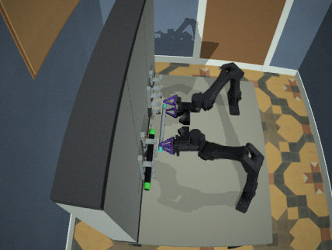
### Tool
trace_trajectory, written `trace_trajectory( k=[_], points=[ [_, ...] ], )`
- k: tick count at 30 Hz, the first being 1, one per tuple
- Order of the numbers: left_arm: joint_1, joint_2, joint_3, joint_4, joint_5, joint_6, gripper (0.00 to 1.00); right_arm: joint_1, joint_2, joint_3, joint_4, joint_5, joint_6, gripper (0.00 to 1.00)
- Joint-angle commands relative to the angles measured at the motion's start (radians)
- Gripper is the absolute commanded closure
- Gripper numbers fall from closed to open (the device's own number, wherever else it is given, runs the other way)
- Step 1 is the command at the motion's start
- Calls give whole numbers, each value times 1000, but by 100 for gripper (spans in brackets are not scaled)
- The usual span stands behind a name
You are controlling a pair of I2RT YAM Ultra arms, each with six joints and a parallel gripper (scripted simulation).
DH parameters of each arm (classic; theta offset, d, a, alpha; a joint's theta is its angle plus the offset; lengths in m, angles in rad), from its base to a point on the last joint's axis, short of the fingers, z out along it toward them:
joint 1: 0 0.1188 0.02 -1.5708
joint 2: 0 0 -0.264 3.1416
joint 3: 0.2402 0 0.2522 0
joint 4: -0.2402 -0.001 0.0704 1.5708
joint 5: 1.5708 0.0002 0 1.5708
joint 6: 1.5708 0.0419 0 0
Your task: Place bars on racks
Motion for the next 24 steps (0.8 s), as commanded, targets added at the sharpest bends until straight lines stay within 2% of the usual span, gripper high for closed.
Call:
trace_trajectory(
  k=[1,24],
  points=[
    [4,-42,60,49,3,-33,100,-9,-12,34,9,-7,3,0],
    [1,-51,76,23,0,-33,100,-10,-22,33,0,-8,3,0]
  ],
)
